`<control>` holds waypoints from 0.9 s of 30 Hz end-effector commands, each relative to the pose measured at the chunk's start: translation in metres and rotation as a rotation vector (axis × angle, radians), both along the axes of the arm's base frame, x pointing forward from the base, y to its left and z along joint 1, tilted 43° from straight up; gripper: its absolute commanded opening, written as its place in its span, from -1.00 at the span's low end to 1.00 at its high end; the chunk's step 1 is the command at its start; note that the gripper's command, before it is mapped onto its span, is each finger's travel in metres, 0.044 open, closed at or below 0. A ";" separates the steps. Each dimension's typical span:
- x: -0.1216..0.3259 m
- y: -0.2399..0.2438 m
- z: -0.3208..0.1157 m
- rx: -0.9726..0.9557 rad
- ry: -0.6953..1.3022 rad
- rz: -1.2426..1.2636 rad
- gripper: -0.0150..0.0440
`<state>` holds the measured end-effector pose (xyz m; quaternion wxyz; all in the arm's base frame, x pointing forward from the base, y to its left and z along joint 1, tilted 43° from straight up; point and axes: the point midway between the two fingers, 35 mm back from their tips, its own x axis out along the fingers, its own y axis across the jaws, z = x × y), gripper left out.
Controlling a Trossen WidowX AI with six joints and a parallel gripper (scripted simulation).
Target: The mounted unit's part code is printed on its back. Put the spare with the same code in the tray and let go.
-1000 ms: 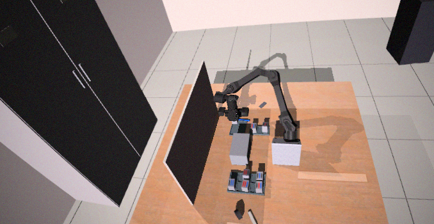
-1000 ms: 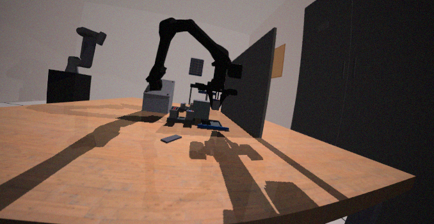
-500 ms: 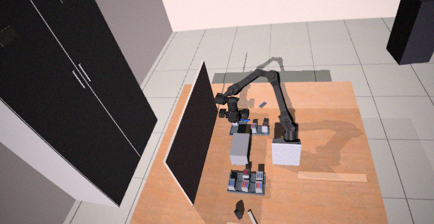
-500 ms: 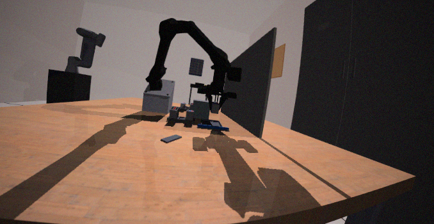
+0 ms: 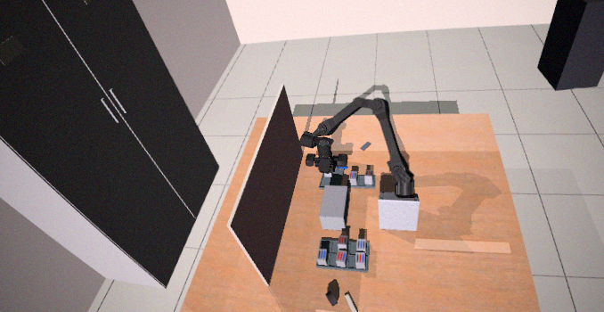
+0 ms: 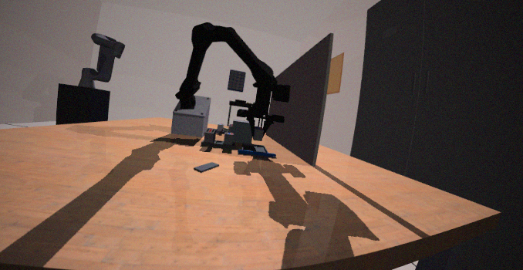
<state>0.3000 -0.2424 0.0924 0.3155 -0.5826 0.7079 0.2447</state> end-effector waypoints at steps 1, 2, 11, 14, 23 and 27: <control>-0.001 -0.002 -0.005 0.004 0.003 0.008 -0.49; -0.001 -0.003 -0.005 0.004 0.004 0.008 -0.49; -0.004 -0.009 -0.012 0.002 0.004 0.008 -0.49; -0.005 -0.011 -0.014 0.001 0.005 0.008 -0.49; -0.009 -0.017 -0.020 -0.002 0.006 0.008 -0.49; -0.010 -0.019 -0.023 -0.003 0.006 0.008 -0.49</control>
